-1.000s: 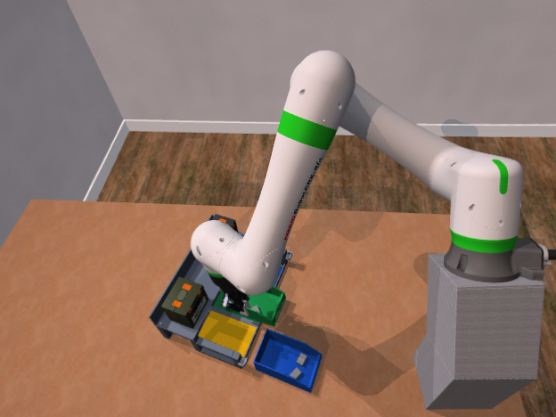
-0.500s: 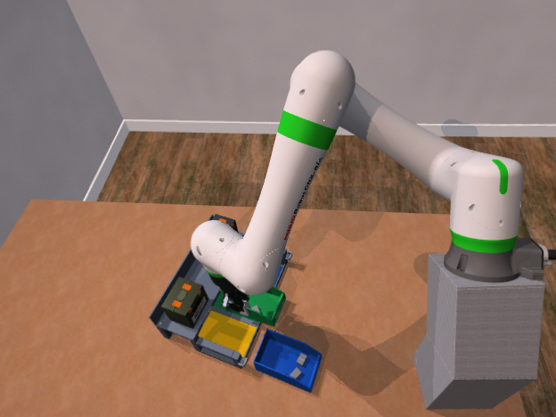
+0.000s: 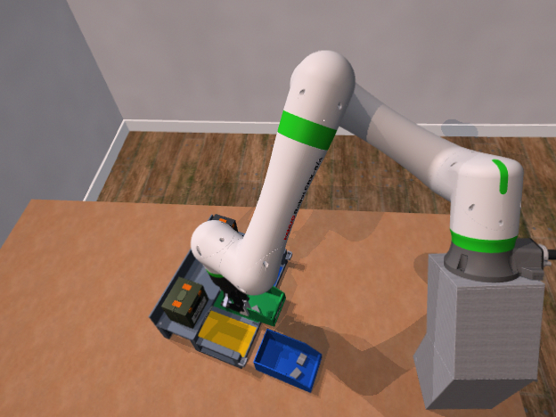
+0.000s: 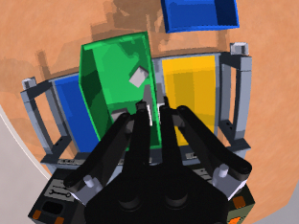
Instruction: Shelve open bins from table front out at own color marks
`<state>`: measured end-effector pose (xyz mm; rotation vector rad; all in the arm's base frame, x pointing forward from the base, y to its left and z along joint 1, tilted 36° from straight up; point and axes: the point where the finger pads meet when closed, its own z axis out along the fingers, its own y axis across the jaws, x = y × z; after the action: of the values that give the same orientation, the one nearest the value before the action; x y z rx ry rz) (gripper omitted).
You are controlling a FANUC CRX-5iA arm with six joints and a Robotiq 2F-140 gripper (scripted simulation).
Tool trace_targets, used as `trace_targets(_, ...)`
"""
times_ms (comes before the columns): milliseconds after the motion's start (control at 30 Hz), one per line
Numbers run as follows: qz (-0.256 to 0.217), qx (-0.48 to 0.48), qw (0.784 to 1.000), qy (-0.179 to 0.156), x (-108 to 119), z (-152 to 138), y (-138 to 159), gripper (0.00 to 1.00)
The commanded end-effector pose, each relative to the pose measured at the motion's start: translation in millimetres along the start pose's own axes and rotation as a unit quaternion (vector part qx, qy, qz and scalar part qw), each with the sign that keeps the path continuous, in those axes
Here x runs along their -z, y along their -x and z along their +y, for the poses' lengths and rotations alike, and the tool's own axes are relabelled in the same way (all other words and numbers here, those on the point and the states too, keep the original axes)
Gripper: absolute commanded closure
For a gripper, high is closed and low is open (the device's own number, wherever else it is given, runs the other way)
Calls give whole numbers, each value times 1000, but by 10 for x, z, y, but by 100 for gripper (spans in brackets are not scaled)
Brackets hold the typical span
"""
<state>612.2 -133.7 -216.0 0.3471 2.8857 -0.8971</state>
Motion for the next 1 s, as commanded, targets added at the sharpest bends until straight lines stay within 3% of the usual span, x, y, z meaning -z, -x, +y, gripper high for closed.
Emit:
trace_targets(0,0,0,1000,0,2,2,1,94)
trace_targets(967,0,0,1000,0,120,1,-9,94)
